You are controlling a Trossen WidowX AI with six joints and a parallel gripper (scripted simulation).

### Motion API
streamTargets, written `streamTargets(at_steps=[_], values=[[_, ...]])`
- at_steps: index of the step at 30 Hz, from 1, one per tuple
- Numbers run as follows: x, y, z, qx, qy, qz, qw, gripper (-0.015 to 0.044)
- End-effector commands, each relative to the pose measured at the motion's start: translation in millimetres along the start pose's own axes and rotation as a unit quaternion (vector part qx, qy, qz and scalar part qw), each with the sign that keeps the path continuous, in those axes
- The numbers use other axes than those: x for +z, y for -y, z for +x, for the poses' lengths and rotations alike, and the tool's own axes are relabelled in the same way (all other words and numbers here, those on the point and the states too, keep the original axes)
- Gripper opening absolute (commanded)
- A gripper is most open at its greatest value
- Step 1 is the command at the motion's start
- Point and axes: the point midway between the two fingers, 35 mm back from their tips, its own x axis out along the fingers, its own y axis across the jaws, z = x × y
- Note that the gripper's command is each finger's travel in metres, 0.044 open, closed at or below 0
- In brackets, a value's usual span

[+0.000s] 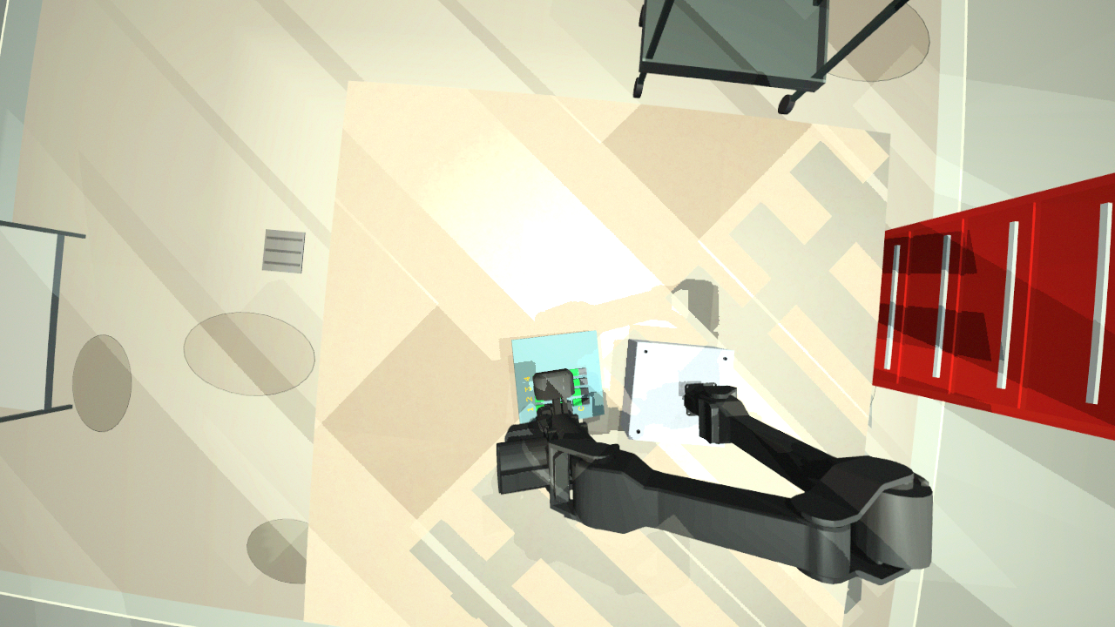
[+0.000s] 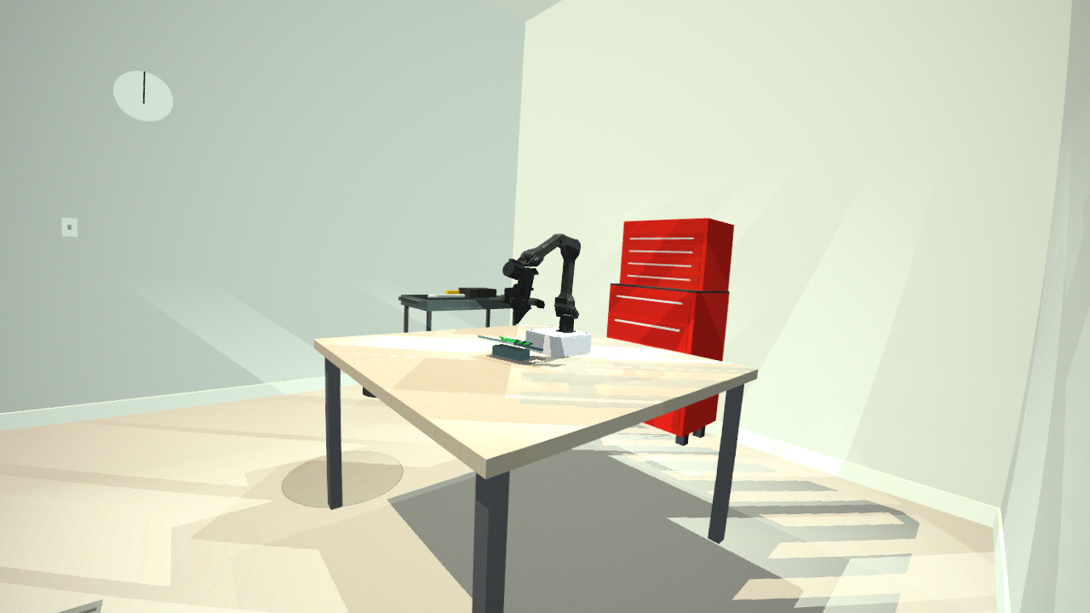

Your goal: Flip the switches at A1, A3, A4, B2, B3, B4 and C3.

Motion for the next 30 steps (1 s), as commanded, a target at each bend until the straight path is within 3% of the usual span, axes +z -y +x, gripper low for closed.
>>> streamTargets(at_steps=[1, 6, 10, 30], values=[[-14, 29, -2, -0.003, -0.001, 0.004, 1.0, 0.0], [-17, 36, 0, -0.003, 0.0, 0.004, 1.0, 0.0], [-18, 36, 32, -0.003, 0.012, 0.003, 1.0, 0.0], [-18, 36, 55, -0.003, 0.012, 0.004, 1.0, 0.0]])
